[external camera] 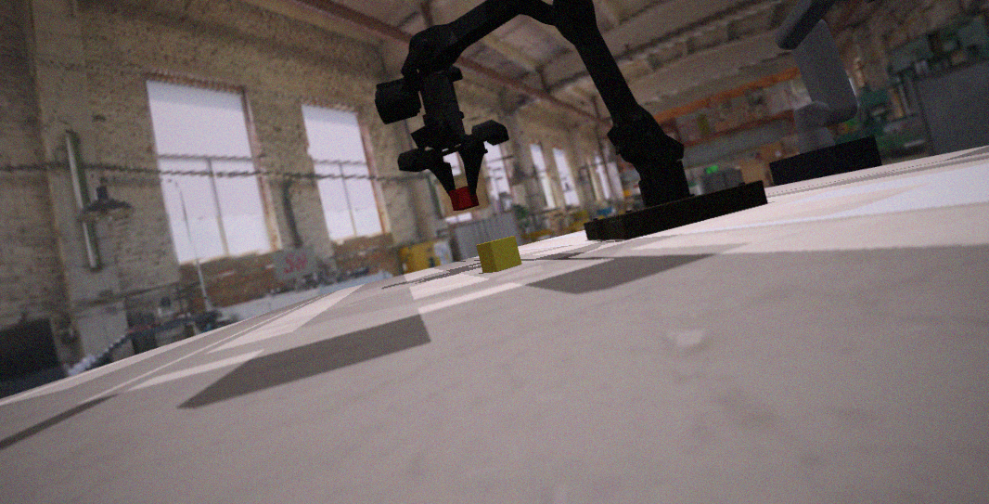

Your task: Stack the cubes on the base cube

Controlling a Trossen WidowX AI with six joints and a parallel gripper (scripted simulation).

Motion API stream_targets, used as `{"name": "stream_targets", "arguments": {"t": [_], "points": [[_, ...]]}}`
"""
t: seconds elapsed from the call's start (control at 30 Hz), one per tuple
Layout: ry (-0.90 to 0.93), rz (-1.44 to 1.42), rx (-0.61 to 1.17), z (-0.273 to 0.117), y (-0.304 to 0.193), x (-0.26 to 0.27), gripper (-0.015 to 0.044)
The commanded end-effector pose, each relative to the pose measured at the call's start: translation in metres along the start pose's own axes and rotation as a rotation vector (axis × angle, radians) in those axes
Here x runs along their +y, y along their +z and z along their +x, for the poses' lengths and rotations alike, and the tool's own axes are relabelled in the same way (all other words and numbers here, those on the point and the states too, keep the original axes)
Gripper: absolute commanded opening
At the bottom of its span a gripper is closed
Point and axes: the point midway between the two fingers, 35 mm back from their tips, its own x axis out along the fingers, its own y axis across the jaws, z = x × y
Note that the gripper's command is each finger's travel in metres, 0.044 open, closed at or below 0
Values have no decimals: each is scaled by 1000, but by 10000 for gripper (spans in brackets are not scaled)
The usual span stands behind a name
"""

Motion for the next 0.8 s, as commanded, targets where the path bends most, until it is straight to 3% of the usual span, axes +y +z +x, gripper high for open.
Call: {"name": "stream_targets", "arguments": {"t": [0.0,0.77], "points": [[-7,-1,3,-5,1,2,105],[-5,-89,-2,15,66,34,105]]}}
